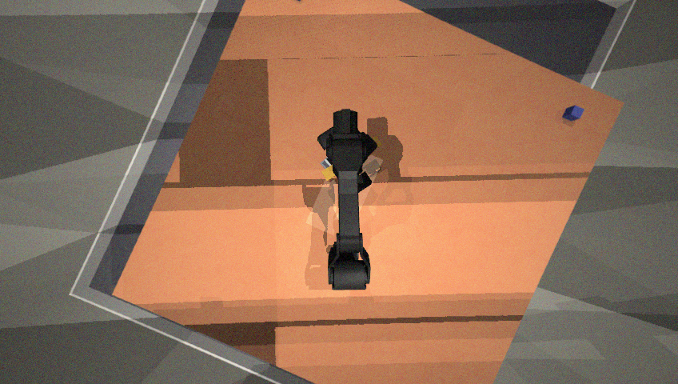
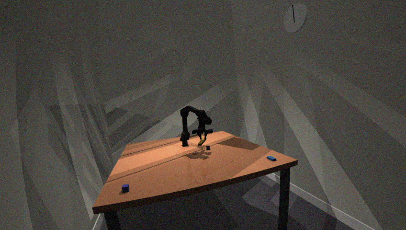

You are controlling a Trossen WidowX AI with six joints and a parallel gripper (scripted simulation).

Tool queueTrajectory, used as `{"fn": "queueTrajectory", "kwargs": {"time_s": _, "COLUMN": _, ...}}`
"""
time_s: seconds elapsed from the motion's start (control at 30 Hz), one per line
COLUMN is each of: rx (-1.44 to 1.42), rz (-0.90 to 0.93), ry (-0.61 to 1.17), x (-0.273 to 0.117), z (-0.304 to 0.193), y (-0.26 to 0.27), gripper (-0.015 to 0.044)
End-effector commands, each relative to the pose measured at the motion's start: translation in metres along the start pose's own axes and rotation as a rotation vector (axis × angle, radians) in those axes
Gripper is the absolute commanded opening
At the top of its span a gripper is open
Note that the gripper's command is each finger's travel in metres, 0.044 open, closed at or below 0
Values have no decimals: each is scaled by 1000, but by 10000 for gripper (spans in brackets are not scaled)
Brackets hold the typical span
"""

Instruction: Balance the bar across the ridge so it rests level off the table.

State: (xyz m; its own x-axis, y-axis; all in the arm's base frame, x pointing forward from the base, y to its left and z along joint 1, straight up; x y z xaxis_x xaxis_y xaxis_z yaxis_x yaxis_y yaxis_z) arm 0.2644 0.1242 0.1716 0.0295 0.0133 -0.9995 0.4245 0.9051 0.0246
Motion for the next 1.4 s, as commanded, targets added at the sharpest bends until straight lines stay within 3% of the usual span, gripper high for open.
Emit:
{"fn": "queueTrajectory", "kwargs": {"time_s": 0.0, "rx": -25, "rz": -2, "ry": 4, "x": 1, "z": -10, "y": 10, "gripper": 0}}
{"fn": "queueTrajectory", "kwargs": {"time_s": 0.53, "rx": -142, "rz": 2, "ry": 8, "x": 0, "z": -60, "y": 38, "gripper": 0}}
{"fn": "queueTrajectory", "kwargs": {"time_s": 1.37, "rx": -143, "rz": 2, "ry": 9, "x": 37, "z": -60, "y": 39, "gripper": 0}}
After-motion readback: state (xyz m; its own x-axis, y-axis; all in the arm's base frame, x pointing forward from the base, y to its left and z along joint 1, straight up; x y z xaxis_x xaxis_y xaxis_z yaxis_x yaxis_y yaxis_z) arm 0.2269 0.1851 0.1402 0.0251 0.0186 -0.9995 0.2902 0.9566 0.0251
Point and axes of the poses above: the point midway between the two fingers, 35 mm back from their tips, its own x axis out along the fingers, its own y axis across the jaws, z = x × y, the point moved 3 cm from there along -x, back along the fingers, and after that the axes turned 7 degrees about -x, right-handed, at the moved point
